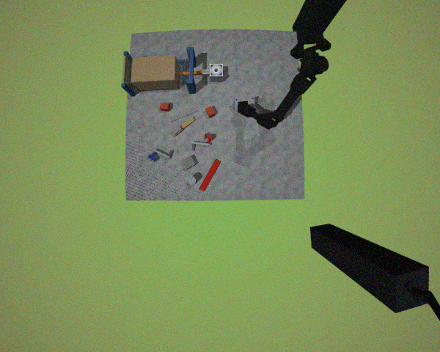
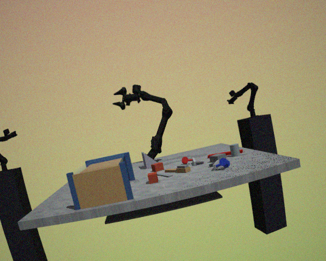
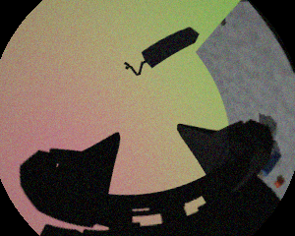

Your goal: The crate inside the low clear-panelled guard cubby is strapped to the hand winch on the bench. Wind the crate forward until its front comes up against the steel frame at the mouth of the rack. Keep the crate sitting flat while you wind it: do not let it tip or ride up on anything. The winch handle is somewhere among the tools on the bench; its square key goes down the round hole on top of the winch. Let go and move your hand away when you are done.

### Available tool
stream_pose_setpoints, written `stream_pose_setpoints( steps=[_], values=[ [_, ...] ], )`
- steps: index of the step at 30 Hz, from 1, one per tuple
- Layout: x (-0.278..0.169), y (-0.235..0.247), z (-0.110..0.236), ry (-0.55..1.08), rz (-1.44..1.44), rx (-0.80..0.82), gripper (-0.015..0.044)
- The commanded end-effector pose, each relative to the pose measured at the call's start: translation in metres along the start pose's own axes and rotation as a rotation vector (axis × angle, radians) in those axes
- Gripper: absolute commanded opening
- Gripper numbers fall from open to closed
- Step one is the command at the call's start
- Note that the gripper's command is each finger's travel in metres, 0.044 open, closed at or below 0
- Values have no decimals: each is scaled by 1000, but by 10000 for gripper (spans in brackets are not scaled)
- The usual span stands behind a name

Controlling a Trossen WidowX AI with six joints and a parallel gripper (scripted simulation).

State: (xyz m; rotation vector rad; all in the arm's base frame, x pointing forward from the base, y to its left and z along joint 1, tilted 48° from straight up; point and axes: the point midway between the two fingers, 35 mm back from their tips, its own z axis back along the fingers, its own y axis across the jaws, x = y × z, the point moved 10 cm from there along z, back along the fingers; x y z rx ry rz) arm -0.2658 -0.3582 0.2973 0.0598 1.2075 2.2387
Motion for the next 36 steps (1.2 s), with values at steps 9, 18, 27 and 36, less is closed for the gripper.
stream_pose_setpoints(
  steps=[9, 18, 27, 36],
  values=[
    [-159, -66, 0, 392, 436, -217, 440],
    [-258, -135, 41, 693, 762, -348, 440],
    [-329, -216, 111, 1017, 1102, -459, 440],
    [-367, -301, 202, 1396, 1479, -493, 440]
  ],
)
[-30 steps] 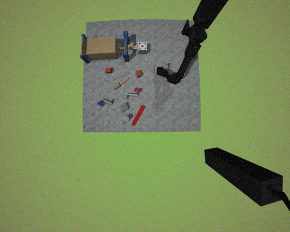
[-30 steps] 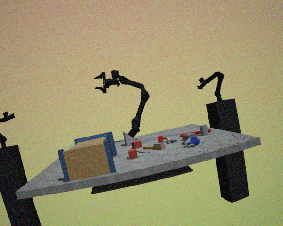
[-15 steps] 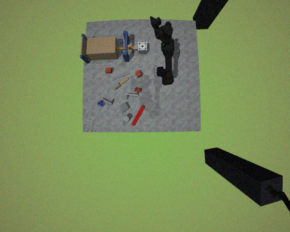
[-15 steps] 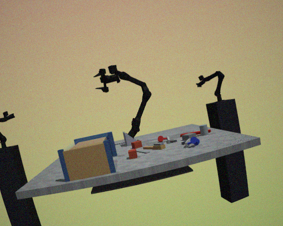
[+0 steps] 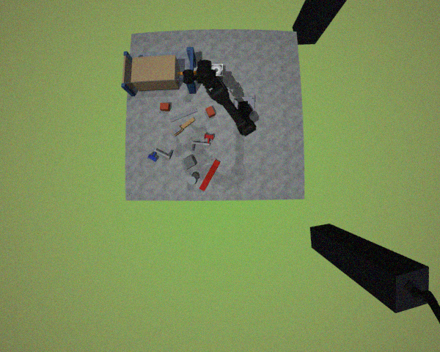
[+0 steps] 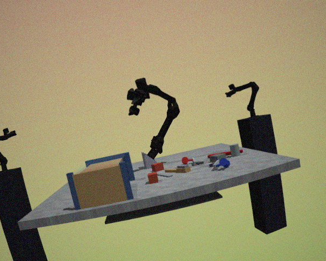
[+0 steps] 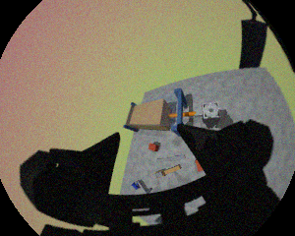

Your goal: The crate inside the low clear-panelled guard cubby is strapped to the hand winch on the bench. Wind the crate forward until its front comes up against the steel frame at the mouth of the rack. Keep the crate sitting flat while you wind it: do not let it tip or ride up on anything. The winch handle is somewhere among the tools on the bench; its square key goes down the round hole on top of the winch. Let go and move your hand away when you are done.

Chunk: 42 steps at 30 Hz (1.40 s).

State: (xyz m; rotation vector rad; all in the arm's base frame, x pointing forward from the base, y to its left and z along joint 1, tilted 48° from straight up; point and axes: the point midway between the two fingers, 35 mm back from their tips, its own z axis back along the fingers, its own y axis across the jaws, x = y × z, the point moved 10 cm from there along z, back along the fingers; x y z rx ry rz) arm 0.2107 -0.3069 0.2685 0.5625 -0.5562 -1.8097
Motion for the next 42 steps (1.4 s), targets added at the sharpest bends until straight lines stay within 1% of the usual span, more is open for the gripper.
stream_pose_setpoints(
  steps=[1, 8, 11, 14, 19, 25, 27, 32, 42],
  values=[
    [-56, 14, -22, 152, 208, -28, 440],
    [-142, 22, -47, 380, 497, -73, 440],
    [-171, 21, -52, 466, 590, -84, 440],
    [-209, 17, -55, 592, 713, -92, 440],
    [-279, 2, -53, 833, 936, -101, 440],
    [-352, -28, -39, 1120, 1171, -101, 440],
    [-360, -32, -36, 1152, 1195, -101, 440],
    [-360, -33, -37, 1152, 1195, -101, 440],
    [-388, -54, -59, 1153, 1195, -99, 440]
  ],
)
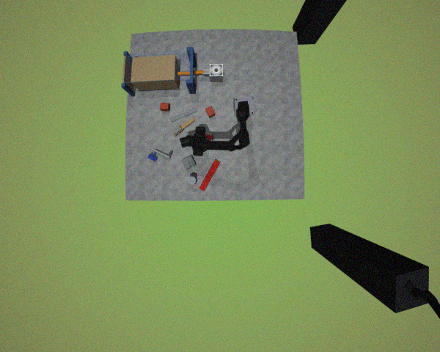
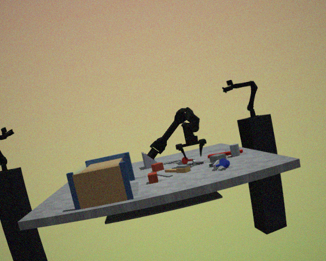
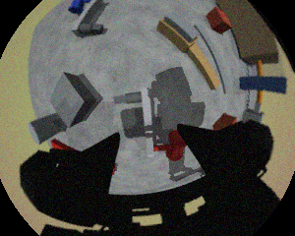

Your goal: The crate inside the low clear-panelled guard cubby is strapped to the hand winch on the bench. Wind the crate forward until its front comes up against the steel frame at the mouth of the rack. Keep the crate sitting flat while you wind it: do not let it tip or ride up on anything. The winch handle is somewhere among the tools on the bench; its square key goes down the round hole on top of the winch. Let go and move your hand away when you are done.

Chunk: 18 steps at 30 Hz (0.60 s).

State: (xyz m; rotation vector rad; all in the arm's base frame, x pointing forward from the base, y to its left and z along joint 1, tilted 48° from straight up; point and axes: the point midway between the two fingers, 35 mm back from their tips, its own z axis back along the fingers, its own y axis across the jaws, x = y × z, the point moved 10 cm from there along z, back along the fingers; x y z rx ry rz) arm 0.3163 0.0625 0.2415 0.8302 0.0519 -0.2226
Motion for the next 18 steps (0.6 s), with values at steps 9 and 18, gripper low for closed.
stream_pose_setpoints(
  steps=[9, 18],
  values=[
    [0, -2, -23, 9, -11, 1, 440],
    [0, -2, -33, 9, -11, 1, 440]
  ],
)
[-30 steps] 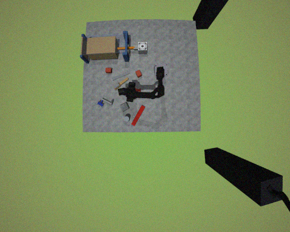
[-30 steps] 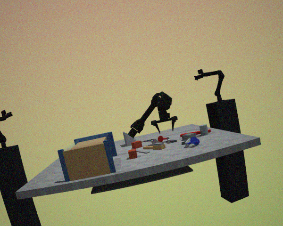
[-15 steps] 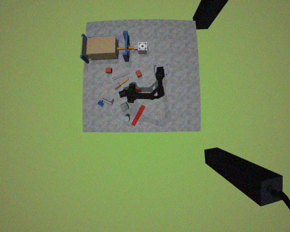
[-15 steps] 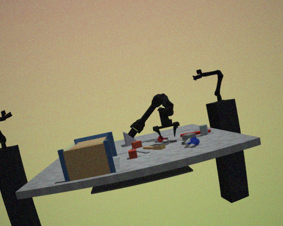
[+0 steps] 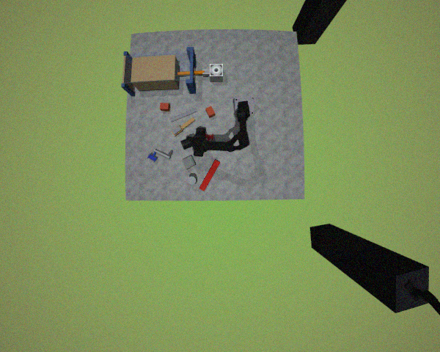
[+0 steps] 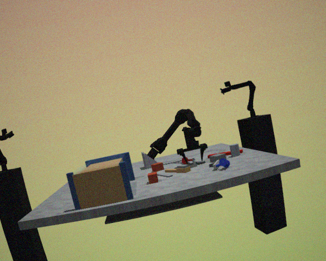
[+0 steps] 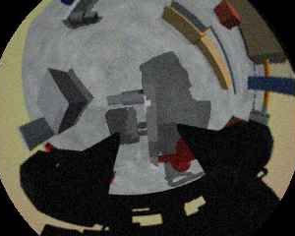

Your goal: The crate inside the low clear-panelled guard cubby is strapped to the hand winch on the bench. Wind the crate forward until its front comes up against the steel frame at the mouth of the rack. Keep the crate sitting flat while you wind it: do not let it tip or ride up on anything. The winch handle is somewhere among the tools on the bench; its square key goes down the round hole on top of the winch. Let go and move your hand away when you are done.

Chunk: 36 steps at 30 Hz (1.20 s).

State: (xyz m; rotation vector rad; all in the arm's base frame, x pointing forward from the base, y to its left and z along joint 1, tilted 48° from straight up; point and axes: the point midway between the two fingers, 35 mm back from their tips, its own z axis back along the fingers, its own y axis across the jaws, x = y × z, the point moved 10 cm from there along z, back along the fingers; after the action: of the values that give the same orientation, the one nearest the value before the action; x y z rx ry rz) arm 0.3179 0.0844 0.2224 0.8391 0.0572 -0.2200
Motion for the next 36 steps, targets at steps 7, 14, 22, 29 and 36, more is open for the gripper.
stream_pose_setpoints(
  steps=[7, 14, 22, 29, 36],
  values=[
    [0, 0, -1, 0, 0, 0, 282],
    [0, 0, -1, 0, 0, 0, 99],
    [0, 0, -1, 0, 0, 0, 26],
    [0, 0, -1, 0, 0, 0, 0],
    [6, 0, 60, -13, -12, -9, 0]
  ],
)
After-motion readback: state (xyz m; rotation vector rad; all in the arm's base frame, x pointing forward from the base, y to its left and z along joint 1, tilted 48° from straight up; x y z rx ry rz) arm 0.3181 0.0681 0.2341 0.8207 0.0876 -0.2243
